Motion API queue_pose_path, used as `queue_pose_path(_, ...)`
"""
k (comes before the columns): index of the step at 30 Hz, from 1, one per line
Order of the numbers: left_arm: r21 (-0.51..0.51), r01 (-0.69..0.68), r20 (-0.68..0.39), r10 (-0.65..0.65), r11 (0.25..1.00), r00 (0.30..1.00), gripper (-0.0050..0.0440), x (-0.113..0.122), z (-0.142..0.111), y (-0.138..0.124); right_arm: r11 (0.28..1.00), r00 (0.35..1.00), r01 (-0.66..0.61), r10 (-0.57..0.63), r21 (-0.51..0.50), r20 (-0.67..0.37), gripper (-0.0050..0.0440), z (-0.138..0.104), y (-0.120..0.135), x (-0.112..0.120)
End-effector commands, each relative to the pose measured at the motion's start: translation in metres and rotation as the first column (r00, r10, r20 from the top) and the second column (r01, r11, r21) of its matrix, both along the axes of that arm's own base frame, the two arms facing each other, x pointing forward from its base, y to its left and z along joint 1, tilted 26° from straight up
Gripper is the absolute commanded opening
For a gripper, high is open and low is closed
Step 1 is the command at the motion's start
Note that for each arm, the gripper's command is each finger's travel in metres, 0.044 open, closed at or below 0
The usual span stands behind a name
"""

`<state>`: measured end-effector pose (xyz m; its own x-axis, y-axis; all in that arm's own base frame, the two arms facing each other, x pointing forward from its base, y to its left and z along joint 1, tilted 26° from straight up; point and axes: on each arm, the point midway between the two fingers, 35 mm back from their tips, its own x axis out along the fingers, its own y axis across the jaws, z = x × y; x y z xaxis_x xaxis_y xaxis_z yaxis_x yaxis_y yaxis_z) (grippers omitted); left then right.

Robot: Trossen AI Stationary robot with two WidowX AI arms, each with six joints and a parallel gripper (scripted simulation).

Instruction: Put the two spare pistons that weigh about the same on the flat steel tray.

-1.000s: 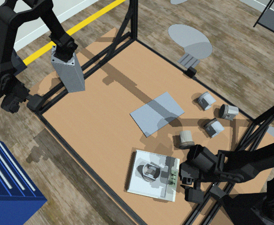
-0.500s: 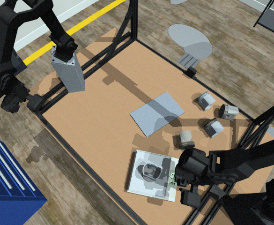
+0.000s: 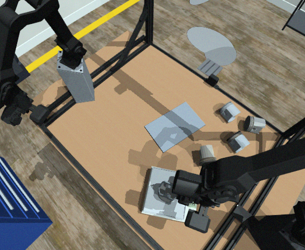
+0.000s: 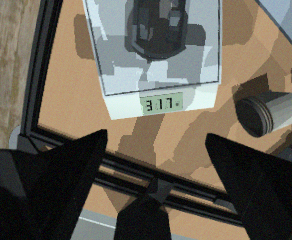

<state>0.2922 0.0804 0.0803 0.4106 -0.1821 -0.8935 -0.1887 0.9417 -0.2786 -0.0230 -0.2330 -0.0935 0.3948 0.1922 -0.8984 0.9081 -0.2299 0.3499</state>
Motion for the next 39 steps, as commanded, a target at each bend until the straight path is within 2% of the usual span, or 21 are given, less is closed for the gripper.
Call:
queue_pose_path(1,-0.006,0.015,-0.013,-0.015,1.0,1.0,0.0378,0.016,0.005,0.005,1.0,1.0,-0.001,0.001,0.001,0.002,0.044,0.0,0.0,0.0)
queue_pose_path(4,-0.006,0.015,-0.013,-0.015,1.0,1.0,0.0378,0.021,0.007,0.006,1.0,1.0,-0.001,0.001,0.001,0.002,0.044,0.0,0.0,0.0)
queue_pose_path(19,-0.006,0.015,-0.013,-0.015,1.0,1.0,0.0378,0.088,0.032,0.027,1.0,1.0,-0.001,0.001,0.001,0.002,0.044,0.0,0.0,0.0)
queue_pose_path(21,-0.006,0.015,-0.013,-0.015,1.0,1.0,0.0378,0.088,0.032,0.027,1.0,1.0,-0.001,0.001,0.001,0.002,0.044,0.0,0.0,0.0)
queue_pose_path(26,-0.006,0.014,-0.013,-0.014,1.0,1.0,0.0378,0.106,0.039,0.032,1.0,1.0,-0.001,0.001,0.001,0.002,0.044,0.0,0.0,0.0)
queue_pose_path(36,-0.062,0.098,-0.26,-0.111,0.993,0.959,0.0378,0.106,0.038,0.032,1.0,1.0,-0.001,0.001,0.001,0.002,0.044,0.0,0.0,0.0)
queue_pose_path(39,-0.063,0.1,-0.263,-0.113,0.993,0.958,0.0378,0.106,0.038,0.032,1.0,1.0,-0.001,0.001,0.001,0.002,0.044,0.0,0.0,0.0)
